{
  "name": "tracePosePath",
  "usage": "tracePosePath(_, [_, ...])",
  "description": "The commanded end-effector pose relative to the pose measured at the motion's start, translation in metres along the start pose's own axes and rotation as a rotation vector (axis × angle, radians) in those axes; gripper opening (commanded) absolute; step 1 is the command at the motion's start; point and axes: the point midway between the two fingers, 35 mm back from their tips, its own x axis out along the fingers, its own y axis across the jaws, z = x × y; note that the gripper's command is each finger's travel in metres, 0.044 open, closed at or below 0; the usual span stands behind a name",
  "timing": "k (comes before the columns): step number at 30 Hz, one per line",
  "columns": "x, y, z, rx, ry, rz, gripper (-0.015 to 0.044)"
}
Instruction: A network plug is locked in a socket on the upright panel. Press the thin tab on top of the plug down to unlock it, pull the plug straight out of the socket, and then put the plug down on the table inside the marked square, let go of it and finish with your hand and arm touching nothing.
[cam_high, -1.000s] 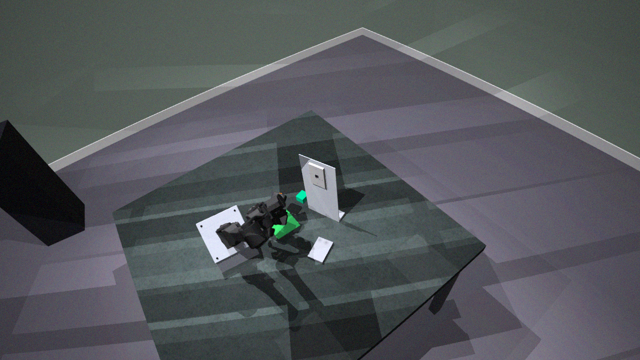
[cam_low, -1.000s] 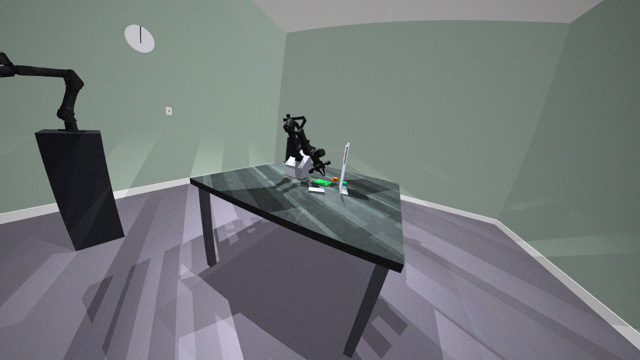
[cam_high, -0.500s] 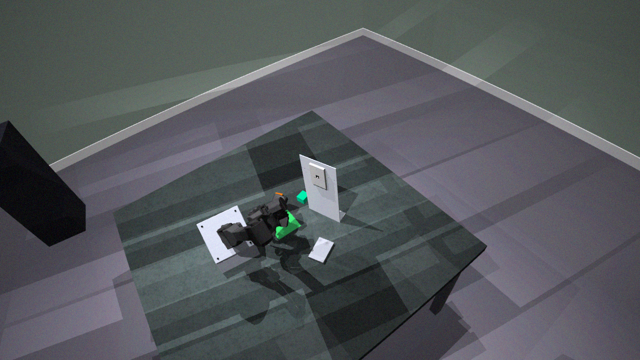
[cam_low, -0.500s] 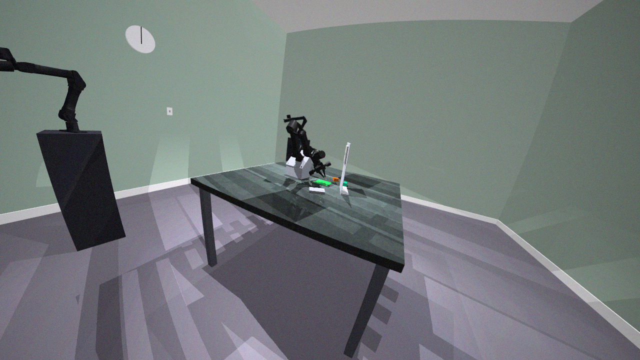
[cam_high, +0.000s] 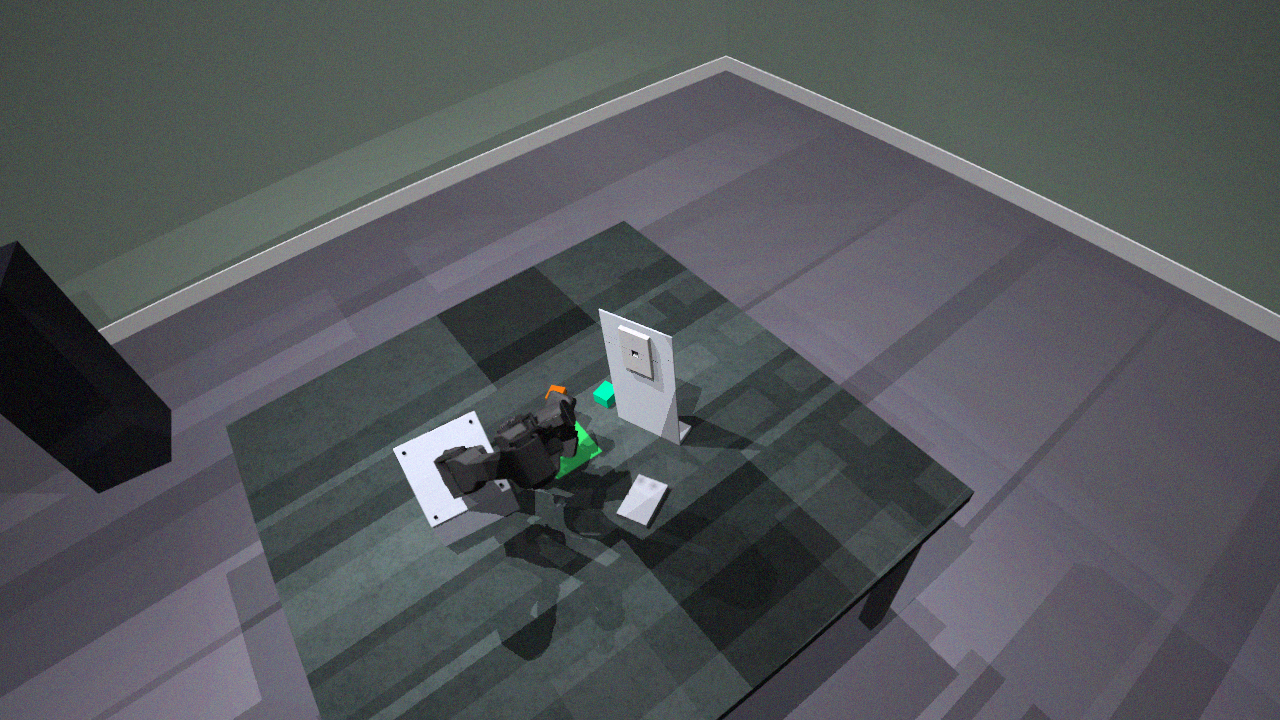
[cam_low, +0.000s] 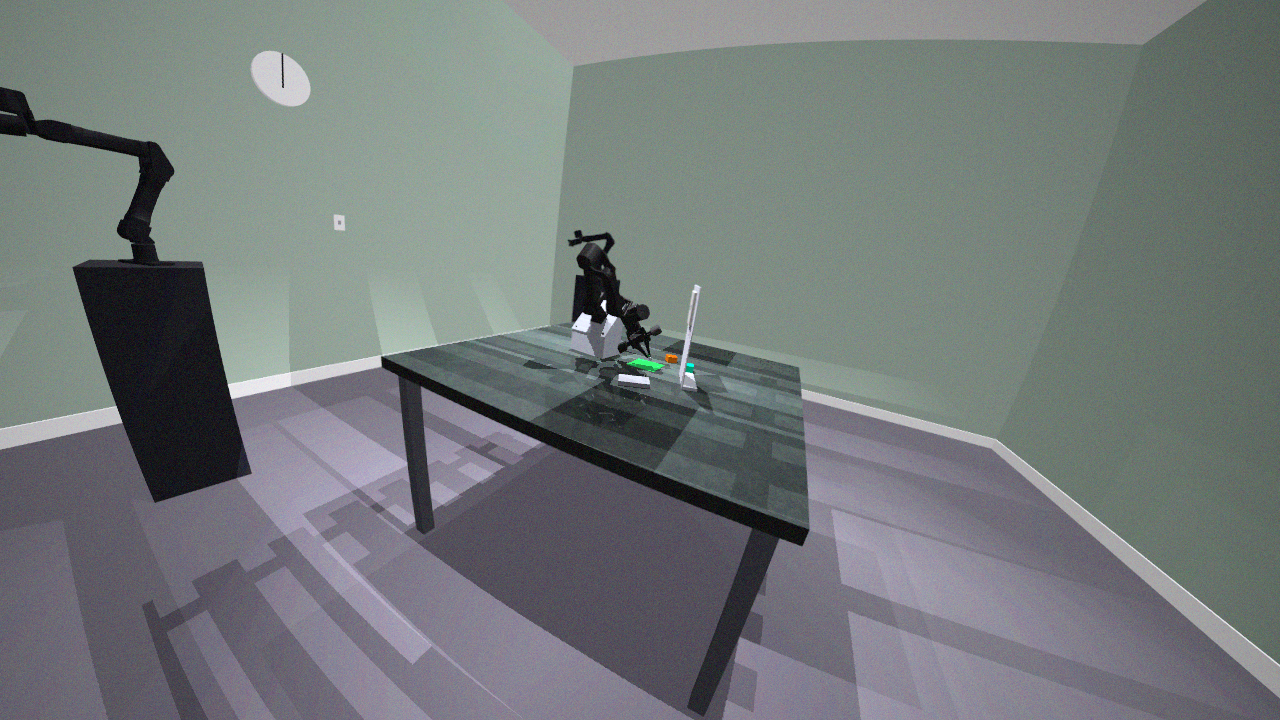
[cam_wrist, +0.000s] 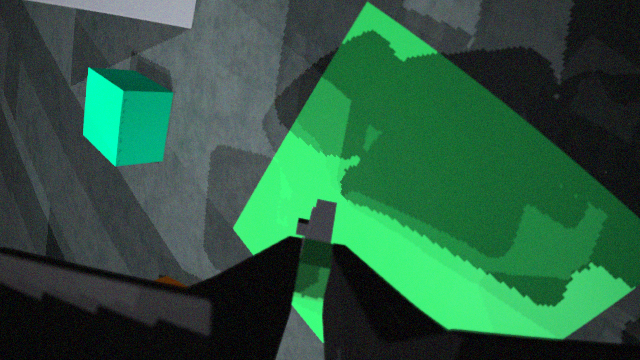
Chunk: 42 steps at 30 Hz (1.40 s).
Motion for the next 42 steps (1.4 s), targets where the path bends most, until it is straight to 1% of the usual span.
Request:
tracePosePath(1, [0.003, -0.003, -0.002, -0.007, 0.007, -0.002, 0.0000])
tracePosePath(37, [0.012, -0.013, 0.001, -0.003, -0.001, -0.004, 0.0000])
tracePosePath(42, [0.012, -0.013, 0.001, -0.003, -0.001, -0.004, 0.0131])
